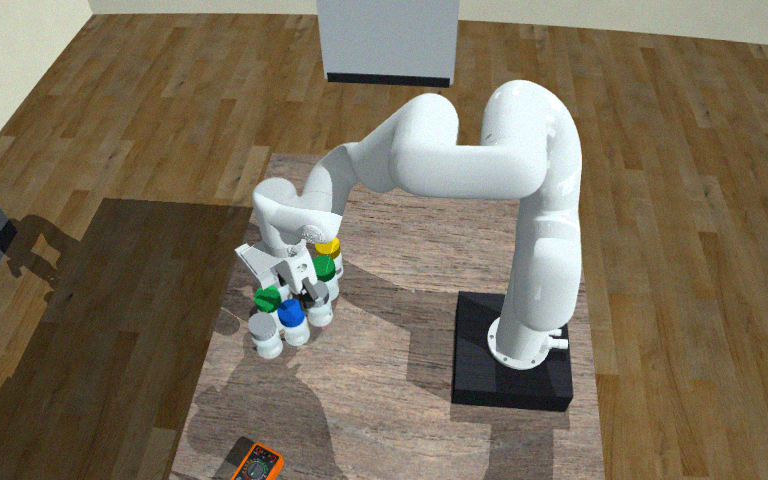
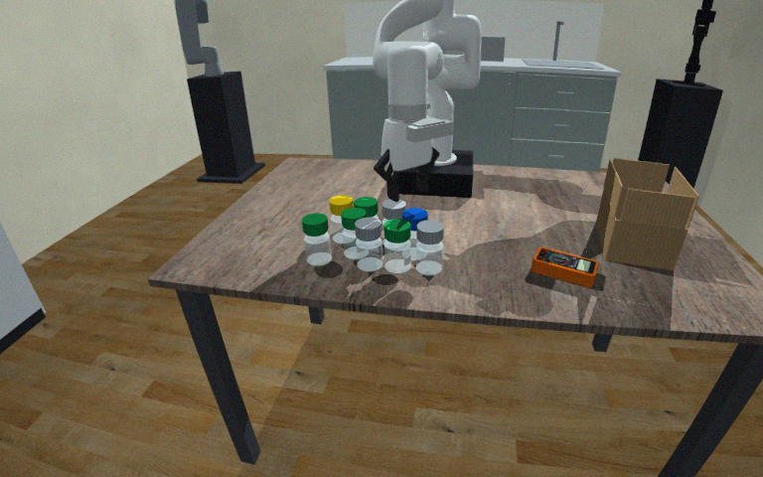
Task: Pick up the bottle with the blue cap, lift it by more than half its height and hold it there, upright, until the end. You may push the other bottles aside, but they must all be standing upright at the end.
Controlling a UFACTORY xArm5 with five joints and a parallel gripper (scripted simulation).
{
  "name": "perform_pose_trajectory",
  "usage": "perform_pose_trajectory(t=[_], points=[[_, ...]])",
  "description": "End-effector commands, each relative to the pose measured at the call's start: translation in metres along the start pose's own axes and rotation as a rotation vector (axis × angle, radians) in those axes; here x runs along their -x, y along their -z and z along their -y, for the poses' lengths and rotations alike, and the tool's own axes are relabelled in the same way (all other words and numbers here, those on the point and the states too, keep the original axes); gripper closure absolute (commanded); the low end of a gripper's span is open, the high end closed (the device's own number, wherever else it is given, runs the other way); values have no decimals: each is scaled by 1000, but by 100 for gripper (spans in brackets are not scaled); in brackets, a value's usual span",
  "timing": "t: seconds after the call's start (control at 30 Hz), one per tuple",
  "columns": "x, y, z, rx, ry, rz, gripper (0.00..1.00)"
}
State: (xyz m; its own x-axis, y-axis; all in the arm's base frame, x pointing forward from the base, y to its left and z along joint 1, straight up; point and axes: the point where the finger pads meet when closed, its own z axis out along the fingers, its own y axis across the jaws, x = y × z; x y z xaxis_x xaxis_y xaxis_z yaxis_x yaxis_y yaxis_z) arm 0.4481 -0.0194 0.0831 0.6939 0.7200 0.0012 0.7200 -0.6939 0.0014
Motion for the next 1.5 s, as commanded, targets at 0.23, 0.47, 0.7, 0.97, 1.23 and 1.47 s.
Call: perform_pose_trajectory(t=[0.23, 0.47, 0.7, 0.97, 1.23, 1.47], points=[[-1, -2, -1, 2, 0, -2, 21], [-1, -4, -1, 2, 0, -2, 21], [-1, -13, -1, 2, 0, -2, 21], [-1, -32, -1, 2, 0, -2, 21], [-1, -53, -1, 2, 0, -2, 21], [-1, -69, -1, 1, 0, -2, 21]])
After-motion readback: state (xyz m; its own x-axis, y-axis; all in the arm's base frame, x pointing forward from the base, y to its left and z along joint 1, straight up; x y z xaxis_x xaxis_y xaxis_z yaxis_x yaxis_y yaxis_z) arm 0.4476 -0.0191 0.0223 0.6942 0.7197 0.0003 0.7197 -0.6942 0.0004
